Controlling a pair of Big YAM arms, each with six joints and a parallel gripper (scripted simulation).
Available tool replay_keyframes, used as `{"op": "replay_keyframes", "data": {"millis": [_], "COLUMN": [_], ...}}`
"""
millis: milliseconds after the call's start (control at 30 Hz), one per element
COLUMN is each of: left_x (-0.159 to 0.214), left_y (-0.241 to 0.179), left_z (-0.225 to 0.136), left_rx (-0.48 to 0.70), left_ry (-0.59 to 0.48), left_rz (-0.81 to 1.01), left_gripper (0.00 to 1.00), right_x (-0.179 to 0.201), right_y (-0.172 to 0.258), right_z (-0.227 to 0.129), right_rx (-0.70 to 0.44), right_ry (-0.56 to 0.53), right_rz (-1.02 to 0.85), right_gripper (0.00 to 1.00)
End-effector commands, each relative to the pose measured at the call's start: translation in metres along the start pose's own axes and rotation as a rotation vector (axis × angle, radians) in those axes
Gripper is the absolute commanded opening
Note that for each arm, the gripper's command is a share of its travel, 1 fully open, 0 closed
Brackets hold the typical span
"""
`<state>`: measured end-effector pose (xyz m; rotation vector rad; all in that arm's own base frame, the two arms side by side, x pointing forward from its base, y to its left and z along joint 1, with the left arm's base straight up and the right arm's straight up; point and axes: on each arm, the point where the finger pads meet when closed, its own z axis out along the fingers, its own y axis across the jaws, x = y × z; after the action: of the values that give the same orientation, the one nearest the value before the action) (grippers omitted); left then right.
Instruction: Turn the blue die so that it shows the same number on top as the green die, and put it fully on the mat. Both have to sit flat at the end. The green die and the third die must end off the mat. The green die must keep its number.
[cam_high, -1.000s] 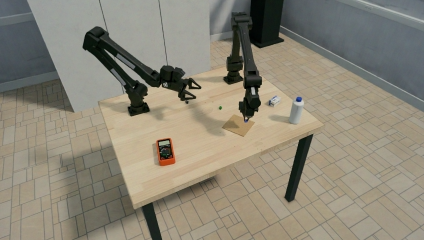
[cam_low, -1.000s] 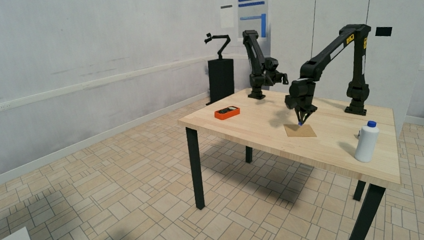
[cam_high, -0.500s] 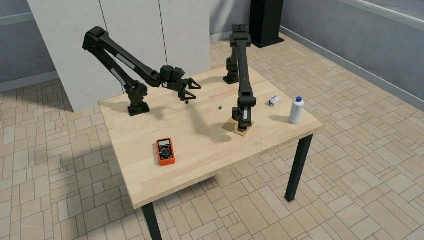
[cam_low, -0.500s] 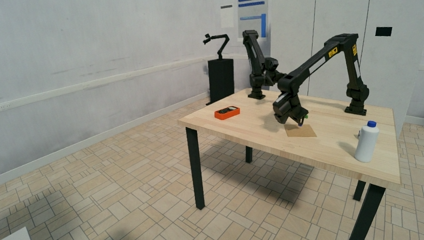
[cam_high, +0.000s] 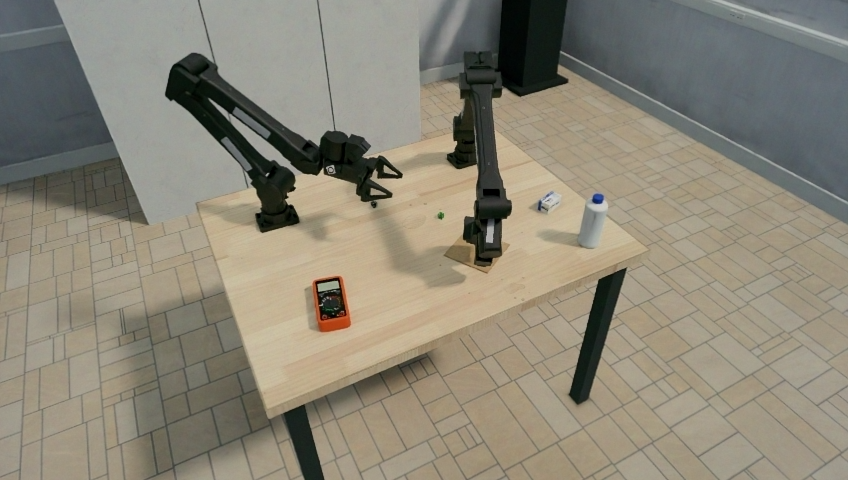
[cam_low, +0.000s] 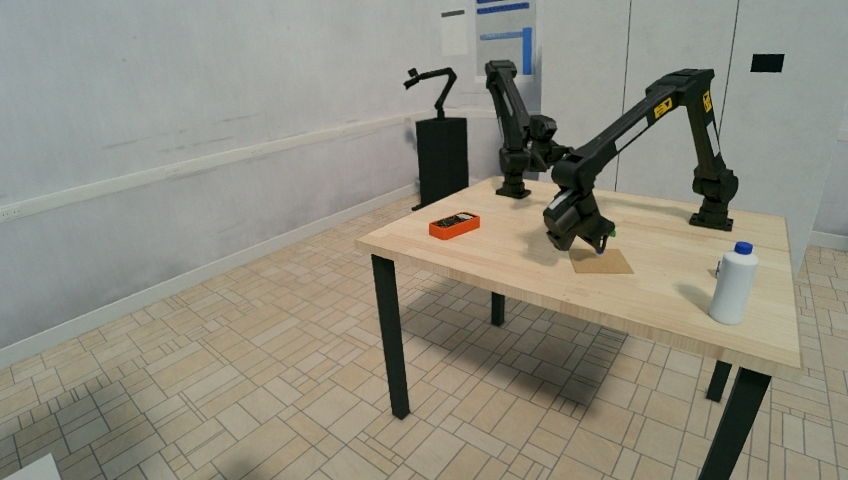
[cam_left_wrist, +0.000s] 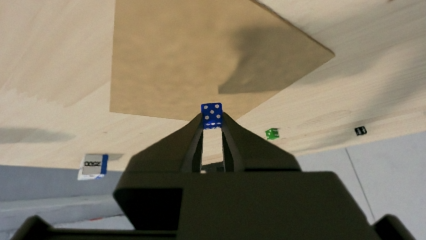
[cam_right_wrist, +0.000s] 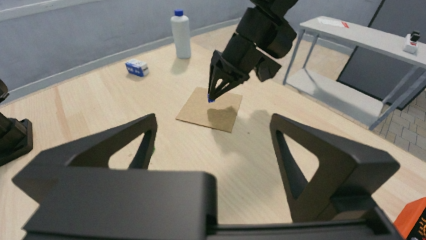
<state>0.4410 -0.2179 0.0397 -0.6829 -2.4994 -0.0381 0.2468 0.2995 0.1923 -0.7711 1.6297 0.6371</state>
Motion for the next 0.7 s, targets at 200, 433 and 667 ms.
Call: {"op": "replay_keyframes", "data": {"millis": [200,433,667], "left_x": [-0.016,-0.012,-0.013], "left_y": [0.007,0.002,0.005], "left_z": [0.008,-0.003,-0.004], "left_rx": [0.002,-0.002,0.0], "left_ry": [-0.018,-0.034,-0.039], "left_rz": [-0.021,-0.004,-0.017], "left_gripper": [0.09,0.09,0.29], "right_x": [-0.017,-0.017,-0.017], "right_y": [0.001,0.001,0.001], "right_z": [0.004,0.004,0.004], "right_rx": [-0.001,-0.001,-0.001], "right_ry": [-0.034,-0.034,-0.034], "right_rz": [0.001,0.001,0.001], "right_gripper": [1.0,1.0,1.0]}}
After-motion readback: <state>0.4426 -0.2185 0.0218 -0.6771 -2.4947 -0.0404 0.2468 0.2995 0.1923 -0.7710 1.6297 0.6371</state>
